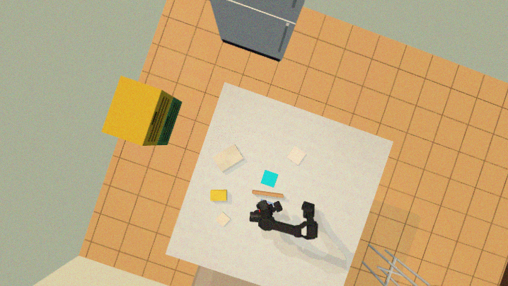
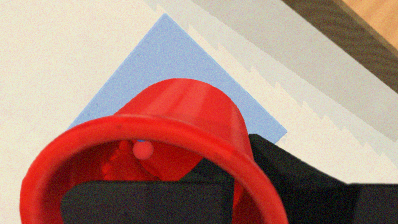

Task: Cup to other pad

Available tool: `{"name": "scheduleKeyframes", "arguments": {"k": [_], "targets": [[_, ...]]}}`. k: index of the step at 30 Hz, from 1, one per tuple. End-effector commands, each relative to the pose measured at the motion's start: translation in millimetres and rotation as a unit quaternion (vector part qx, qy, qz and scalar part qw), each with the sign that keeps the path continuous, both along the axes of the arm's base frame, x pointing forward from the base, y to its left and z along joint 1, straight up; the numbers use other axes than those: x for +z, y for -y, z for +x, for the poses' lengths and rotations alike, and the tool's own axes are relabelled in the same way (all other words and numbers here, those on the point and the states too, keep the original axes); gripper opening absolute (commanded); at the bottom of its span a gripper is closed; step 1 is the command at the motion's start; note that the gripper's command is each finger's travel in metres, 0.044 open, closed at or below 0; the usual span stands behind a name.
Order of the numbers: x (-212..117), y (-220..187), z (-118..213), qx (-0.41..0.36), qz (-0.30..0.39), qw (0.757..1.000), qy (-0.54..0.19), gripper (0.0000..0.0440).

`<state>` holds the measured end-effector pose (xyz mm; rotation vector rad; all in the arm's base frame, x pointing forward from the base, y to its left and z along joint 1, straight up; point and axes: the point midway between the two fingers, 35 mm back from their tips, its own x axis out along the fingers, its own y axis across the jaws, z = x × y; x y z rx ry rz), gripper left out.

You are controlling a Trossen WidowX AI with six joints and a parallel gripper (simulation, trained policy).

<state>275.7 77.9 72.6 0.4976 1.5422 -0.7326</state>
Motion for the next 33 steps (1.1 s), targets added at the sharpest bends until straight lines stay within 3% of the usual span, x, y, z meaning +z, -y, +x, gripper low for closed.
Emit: {"name": "scheduleKeyframes", "arguments": {"k": [1, 18, 33], "targets": [[10, 2, 2, -0.012, 0.001, 1.000, 0.010, 0.0000], [68, 19, 13, -0.081, 0.022, 0.995, 0.062, 0.0000], [89, 61, 39, -0.135, 0.023, 0.983, 0.122, 0.0000]]}}
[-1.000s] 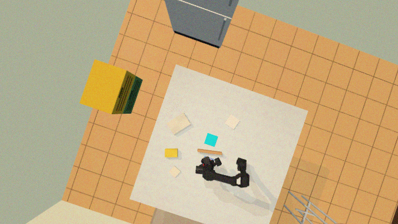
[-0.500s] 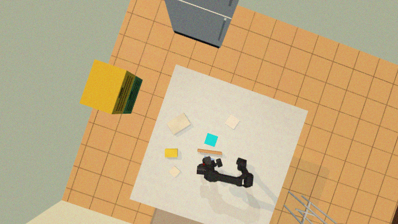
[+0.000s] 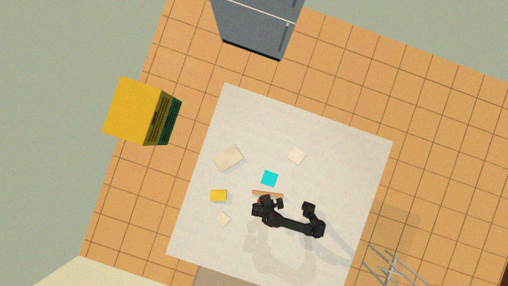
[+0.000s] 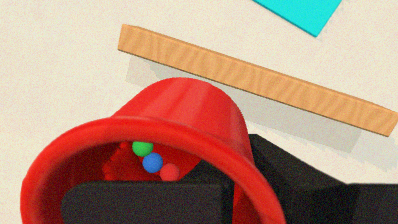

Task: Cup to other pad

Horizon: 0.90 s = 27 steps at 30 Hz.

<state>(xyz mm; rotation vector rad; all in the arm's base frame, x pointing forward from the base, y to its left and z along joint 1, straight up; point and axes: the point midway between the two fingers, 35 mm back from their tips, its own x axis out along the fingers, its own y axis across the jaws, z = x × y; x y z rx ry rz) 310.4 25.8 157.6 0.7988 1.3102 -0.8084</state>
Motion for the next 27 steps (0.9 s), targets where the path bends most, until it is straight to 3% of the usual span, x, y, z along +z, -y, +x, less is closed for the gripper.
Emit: {"name": "scheduleKeyframes", "arguments": {"k": [1, 27], "targets": [[5, 12, 6, -0.011, -0.004, 1.000, 0.017, 0.0000], [-22, 104, 23, -0.099, -0.023, 0.993, 0.059, 0.0000]]}}
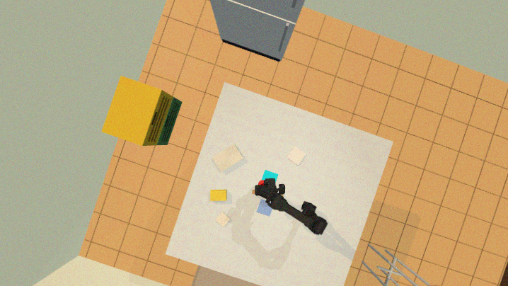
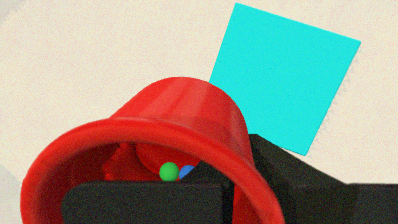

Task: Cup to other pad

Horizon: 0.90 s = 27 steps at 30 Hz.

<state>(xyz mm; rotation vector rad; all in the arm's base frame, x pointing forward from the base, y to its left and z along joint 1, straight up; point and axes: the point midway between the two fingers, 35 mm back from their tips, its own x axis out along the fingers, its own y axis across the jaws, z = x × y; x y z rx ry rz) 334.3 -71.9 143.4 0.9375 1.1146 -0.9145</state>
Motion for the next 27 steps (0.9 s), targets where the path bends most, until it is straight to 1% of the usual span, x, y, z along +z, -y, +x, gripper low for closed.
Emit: {"name": "scheduleKeyframes", "arguments": {"k": [1, 18, 24, 27], "targets": [[-10, 9, -1, -0.007, -0.003, 1.000, -0.004, 0.0000], [-56, 27, -14, -0.035, -0.002, 0.999, -0.009, 0.0000], [-71, 29, -24, -0.045, 0.000, 0.999, -0.019, 0.0009], [-76, 31, -28, -0.051, 0.000, 0.998, -0.023, 0.0025]]}}
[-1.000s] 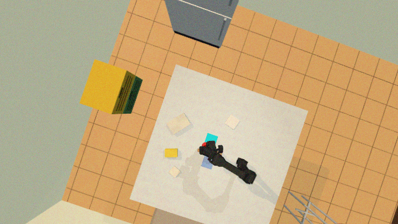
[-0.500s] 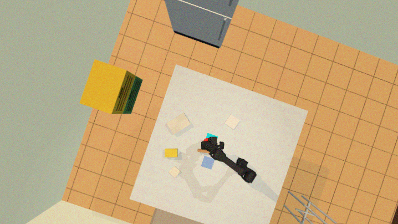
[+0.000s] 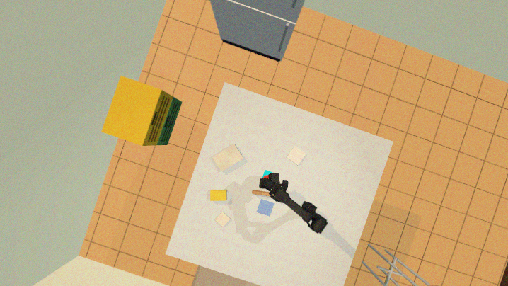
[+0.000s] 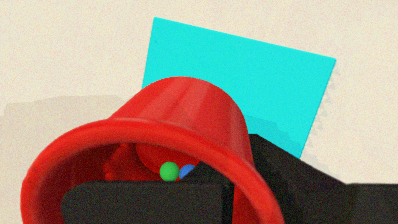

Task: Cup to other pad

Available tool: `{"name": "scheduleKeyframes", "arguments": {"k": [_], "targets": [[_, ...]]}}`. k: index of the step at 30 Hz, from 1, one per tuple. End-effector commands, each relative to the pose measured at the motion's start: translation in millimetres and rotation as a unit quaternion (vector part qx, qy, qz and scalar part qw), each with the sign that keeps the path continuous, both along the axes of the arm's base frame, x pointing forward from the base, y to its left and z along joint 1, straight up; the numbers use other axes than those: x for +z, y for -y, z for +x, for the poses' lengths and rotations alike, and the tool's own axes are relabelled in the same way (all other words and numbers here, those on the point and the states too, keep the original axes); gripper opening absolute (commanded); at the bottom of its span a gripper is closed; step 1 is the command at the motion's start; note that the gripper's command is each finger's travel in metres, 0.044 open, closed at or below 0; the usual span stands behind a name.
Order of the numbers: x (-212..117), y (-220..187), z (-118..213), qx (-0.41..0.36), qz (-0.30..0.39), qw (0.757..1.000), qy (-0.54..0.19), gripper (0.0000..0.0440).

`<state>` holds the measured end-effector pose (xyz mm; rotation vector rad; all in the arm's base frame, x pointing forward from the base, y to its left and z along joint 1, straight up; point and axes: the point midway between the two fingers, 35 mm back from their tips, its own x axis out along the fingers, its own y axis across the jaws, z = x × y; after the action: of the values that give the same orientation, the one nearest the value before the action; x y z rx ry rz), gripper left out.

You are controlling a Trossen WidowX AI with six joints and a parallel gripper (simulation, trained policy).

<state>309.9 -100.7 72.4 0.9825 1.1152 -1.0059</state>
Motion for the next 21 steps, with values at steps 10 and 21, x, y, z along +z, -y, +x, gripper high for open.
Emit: {"name": "scheduleKeyframes", "arguments": {"k": [10, 21], "targets": [[2, 14, 2, -0.023, -0.004, 0.999, 0.039, 0.0149], [20, 13, -8, -0.021, 0.004, 0.997, 0.069, 0.0191]]}}
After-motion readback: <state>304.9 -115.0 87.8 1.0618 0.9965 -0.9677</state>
